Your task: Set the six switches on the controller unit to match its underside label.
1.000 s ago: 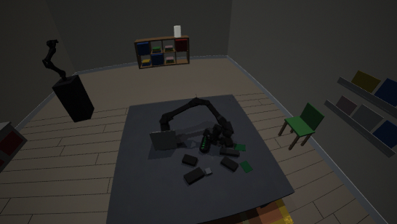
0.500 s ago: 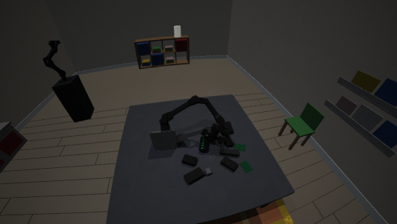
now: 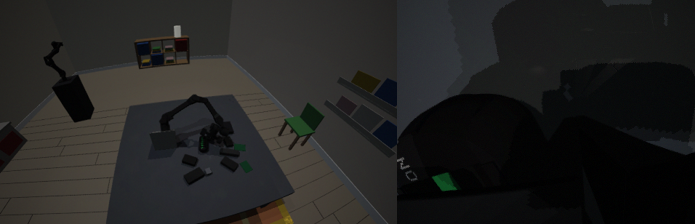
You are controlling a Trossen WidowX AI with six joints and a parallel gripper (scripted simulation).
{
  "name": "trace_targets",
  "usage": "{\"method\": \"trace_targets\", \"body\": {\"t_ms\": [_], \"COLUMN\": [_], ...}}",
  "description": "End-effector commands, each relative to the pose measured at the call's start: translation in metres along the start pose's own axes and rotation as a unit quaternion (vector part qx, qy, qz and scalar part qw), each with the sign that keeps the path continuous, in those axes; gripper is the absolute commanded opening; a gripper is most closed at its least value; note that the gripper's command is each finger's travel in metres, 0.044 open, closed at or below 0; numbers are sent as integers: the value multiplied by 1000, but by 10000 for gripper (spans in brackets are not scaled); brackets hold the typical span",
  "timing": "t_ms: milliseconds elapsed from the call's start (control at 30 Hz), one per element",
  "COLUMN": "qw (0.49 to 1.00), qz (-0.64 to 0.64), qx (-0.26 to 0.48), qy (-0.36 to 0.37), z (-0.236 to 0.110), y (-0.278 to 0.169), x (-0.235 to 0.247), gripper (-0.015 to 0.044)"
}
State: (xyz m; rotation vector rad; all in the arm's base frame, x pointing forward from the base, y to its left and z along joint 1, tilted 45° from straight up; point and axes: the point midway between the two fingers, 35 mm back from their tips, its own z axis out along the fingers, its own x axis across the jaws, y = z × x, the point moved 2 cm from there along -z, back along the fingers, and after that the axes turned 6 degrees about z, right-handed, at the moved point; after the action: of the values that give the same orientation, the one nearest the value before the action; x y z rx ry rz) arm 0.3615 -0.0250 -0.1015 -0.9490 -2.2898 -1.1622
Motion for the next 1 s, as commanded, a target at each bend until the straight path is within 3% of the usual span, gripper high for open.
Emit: {"method": "trace_targets", "body": {"t_ms": [0, 567, 967], "qw": [1000, 1000, 1000], "qz": [10, 10, 8], "qx": [6, 6, 6], "qy": [10, 11, 7], "z": [7, 10, -58], "y": [-4, -8, 3], "x": [8, 18, -35], "gripper": [0, 0, 0]}}
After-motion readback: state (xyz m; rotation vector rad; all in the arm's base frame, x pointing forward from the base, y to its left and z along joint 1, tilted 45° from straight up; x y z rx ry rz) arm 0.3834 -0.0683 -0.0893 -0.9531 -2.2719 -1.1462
